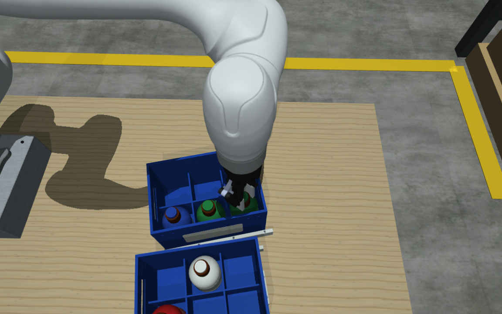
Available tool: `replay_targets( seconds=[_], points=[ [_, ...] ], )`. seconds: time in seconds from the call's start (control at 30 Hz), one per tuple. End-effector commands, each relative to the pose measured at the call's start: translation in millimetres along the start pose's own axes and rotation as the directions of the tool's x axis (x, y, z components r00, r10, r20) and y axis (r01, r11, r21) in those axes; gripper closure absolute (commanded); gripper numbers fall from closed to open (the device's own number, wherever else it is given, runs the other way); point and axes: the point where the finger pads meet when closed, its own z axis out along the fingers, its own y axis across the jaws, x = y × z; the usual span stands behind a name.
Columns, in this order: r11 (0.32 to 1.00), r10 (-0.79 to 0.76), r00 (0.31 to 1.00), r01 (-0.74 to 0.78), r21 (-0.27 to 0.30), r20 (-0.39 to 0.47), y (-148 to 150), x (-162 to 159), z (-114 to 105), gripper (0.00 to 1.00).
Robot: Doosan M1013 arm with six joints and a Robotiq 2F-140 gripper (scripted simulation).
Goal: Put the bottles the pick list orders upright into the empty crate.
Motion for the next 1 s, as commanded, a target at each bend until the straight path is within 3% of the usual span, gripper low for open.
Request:
replay_targets(
  seconds=[0.0,0.97],
  points=[
    [1.000,0.000,1.000,0.000,0.000,0.000,0,0,1,1.00],
    [1.000,0.000,1.000,0.000,0.000,0.000,0,0,13,1.00]
  ],
)
